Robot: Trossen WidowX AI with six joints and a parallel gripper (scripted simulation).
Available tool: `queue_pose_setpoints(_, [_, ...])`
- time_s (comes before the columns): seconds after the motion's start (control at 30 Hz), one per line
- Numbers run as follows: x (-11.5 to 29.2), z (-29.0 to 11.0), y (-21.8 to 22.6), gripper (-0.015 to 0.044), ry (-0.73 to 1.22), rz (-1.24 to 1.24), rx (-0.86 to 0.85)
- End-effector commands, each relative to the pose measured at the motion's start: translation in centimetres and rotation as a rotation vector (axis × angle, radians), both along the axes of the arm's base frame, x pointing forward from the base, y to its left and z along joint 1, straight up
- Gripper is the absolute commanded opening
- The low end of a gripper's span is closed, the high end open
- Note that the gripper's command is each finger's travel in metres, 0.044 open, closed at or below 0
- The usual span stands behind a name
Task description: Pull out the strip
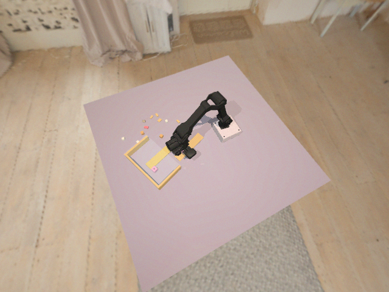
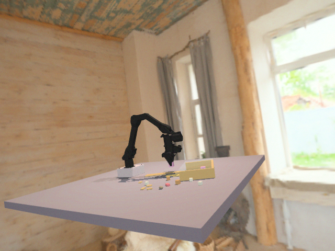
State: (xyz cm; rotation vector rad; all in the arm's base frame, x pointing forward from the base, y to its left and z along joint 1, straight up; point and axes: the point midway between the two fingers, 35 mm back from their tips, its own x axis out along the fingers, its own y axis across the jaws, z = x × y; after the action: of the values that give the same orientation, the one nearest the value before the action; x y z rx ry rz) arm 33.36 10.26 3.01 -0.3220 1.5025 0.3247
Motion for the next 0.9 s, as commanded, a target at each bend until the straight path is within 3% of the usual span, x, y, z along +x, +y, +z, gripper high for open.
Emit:
queue_pose_setpoints(0.0, [-1.5, 0.4, -0.4, 0.0000, 0.013, -0.008, -0.005])
queue_pose_setpoints(0.53, [-4.2, 0.4, -1.3, 0.0000, 0.016, -0.008, -0.006])
queue_pose_setpoints(0.87, [-4.3, 3.9, -1.3, 0.0000, 0.016, -0.008, -0.006])
